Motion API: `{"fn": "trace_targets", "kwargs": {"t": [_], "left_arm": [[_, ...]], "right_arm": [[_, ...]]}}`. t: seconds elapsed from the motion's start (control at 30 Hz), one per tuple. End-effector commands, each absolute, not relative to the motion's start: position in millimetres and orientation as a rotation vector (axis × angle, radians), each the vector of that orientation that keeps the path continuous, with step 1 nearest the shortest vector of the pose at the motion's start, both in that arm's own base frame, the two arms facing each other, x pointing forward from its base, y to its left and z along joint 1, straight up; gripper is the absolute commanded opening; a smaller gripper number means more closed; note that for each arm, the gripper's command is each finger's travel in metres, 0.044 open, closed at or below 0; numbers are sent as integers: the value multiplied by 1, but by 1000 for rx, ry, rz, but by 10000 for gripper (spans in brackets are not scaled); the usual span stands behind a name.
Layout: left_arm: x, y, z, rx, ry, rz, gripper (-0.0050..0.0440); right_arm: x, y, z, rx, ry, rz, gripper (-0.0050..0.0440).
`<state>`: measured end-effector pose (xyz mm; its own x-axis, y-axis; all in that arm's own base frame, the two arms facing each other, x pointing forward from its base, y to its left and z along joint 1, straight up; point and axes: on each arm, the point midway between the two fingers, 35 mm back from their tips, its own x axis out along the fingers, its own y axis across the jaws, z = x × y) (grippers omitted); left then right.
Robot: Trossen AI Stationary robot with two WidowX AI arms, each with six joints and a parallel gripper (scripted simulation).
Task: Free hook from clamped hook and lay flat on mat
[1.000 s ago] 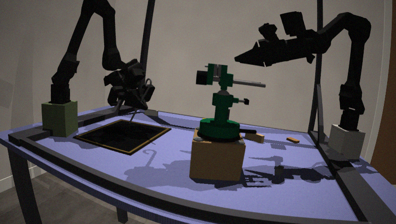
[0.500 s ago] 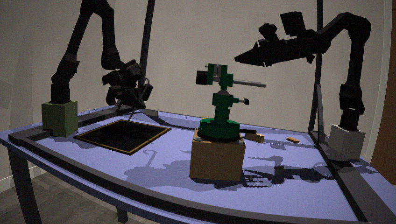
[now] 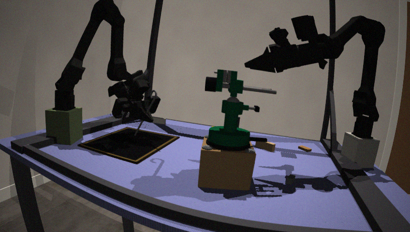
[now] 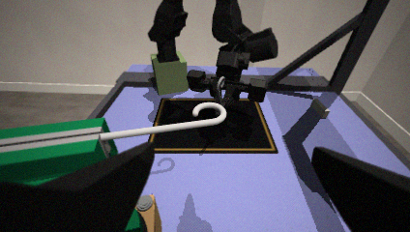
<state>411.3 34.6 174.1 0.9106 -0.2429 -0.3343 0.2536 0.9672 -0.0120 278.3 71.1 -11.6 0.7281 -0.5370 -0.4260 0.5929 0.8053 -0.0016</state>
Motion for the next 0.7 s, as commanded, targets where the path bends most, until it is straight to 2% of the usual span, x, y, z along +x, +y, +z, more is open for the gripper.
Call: {"fn": "trace_targets", "kwargs": {"t": [0.0, 0.67], "left_arm": [[413, 35, 184, 46, 317, -257, 440], [413, 35, 184, 46, 317, -257, 440]], "right_arm": [[281, 73, -11, 153, 413, -625, 0], [282, 74, -35, 152, 414, -625, 0]]}}
